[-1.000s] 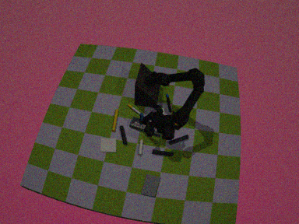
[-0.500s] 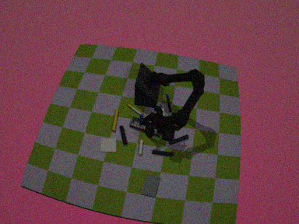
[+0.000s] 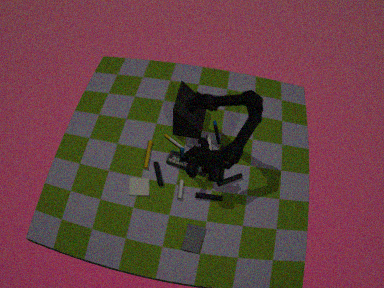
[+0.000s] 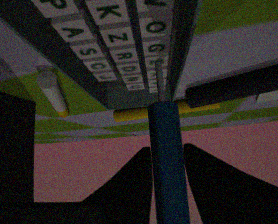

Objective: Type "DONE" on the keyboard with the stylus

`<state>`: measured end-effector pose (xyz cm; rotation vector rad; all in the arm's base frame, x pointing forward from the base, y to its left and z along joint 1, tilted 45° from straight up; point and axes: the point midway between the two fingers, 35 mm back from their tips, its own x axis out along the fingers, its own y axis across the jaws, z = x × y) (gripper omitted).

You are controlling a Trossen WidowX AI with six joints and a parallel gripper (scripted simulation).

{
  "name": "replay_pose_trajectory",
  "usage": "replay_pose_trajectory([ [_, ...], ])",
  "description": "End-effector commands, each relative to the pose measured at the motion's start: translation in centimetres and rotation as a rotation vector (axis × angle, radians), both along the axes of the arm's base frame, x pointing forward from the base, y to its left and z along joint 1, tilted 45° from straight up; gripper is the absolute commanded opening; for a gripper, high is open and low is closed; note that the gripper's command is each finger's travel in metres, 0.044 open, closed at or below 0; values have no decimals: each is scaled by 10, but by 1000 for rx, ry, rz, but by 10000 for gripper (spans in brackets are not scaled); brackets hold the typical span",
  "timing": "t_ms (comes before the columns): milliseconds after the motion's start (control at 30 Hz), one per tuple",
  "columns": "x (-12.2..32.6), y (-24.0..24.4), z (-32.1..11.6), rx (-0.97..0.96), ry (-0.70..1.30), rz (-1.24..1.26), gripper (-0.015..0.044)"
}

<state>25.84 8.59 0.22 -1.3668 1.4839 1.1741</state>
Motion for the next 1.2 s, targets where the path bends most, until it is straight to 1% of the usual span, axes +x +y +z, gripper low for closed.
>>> replay_pose_trajectory([
  [0, 0, 2, -1, 3, -1, -5, 81],
  [467, 0, 1, -1, 3, -1, -5, 81],
  [767, 3, -25, 25, 1, -2, -5, 81],
  [1167, 2, -24, 22, 2, -1, -16, 81],
])
